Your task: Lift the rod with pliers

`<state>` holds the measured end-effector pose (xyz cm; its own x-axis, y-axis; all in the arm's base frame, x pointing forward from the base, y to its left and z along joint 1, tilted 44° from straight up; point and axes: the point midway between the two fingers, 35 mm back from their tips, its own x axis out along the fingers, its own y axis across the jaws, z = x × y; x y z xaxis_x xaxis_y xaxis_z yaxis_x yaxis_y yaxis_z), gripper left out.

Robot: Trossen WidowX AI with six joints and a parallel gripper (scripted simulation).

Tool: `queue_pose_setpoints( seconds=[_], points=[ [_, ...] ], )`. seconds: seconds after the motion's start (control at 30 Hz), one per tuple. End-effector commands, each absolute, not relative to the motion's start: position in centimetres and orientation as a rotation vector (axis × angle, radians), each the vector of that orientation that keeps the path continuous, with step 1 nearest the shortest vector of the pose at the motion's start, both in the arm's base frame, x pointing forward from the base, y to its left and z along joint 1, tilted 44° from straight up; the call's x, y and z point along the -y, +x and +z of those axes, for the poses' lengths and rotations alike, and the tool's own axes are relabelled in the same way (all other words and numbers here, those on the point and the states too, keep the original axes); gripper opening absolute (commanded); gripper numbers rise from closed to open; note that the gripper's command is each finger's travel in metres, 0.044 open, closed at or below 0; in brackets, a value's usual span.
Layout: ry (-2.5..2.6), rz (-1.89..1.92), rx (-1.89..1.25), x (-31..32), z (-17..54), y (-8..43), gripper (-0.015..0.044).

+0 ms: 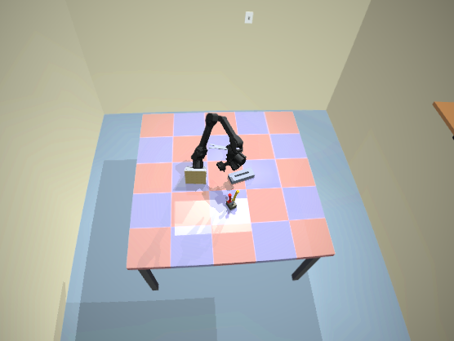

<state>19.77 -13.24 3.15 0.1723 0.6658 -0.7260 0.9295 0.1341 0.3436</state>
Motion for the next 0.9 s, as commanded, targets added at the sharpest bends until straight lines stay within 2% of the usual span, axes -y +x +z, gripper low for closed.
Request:
queue_pose_setpoints(
  seconds=[0.0,0.4,0.87],
  points=[
    [1.594,-0.392,-1.559,15.1,1.5,19.2,0.0440],
    [1.592,-0.397,-1.560,17.1,-1.7,13.6,0.0440],
    [1.588,-0.399,-1.557,21.6,-5.2,15.5,0.0440]
  ],
)
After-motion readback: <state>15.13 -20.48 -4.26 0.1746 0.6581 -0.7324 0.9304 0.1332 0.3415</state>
